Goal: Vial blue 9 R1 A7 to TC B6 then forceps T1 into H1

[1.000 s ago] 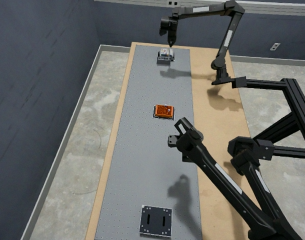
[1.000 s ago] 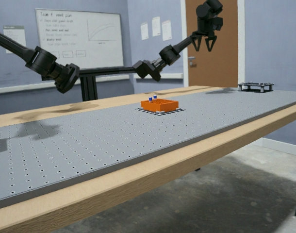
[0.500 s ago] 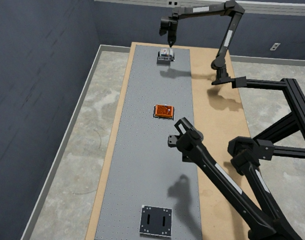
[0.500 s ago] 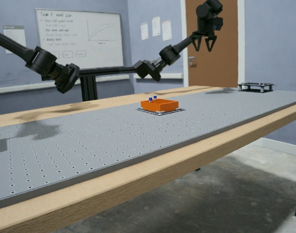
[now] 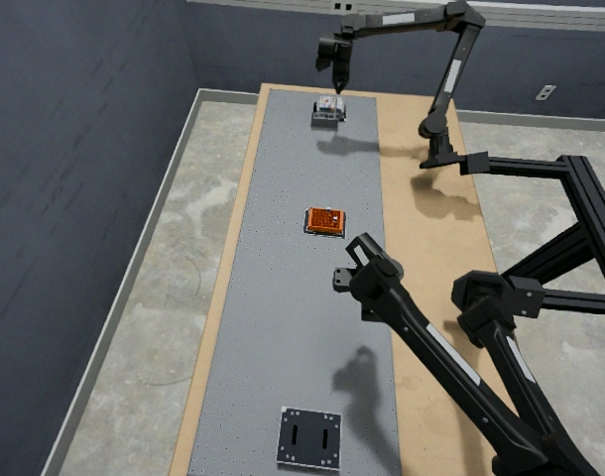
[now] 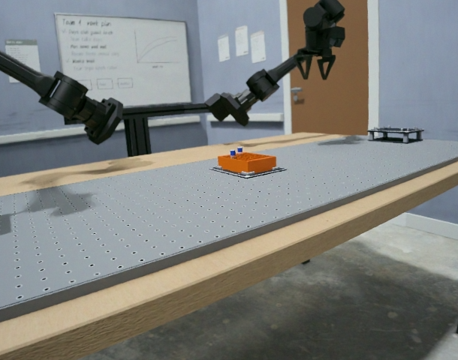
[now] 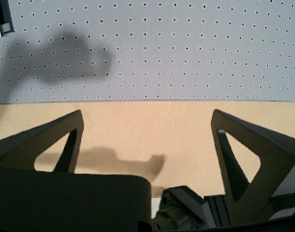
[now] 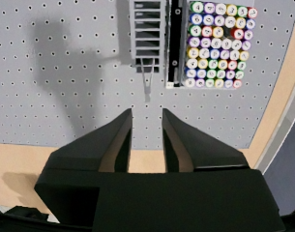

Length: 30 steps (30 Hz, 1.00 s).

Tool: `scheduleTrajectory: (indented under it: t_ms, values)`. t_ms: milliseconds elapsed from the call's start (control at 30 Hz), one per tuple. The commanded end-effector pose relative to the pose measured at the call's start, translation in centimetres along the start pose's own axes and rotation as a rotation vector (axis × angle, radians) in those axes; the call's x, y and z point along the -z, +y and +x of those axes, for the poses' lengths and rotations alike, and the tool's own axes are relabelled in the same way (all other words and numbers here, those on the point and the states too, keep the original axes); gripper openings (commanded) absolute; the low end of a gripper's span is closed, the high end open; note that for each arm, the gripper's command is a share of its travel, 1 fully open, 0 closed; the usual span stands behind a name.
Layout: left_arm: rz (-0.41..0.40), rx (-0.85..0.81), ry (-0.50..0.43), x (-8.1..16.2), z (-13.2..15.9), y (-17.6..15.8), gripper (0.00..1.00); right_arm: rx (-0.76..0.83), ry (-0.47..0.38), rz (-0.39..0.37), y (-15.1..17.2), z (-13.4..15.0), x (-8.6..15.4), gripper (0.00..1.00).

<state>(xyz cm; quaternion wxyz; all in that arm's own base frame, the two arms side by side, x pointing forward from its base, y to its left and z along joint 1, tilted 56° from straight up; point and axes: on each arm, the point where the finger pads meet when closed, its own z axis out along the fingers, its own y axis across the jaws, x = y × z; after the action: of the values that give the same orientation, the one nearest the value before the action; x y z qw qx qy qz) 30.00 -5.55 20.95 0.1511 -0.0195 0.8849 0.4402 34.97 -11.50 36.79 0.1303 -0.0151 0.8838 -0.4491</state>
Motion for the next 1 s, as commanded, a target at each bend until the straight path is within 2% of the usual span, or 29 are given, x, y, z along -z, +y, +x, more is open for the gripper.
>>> scheduleTrajectory:
  t_ms: [0,967]
  values:
    - [0.003,0.015,-0.006,0.5,-0.6,0.2,1.00,0.011,0.010,0.002,0.2,-0.2,-0.9,0.23]
    - [0.003,0.015,-0.006,0.5,-0.6,0.2,1.00,0.003,0.003,0.002,-0.2,0.0,-4.8,0.23]
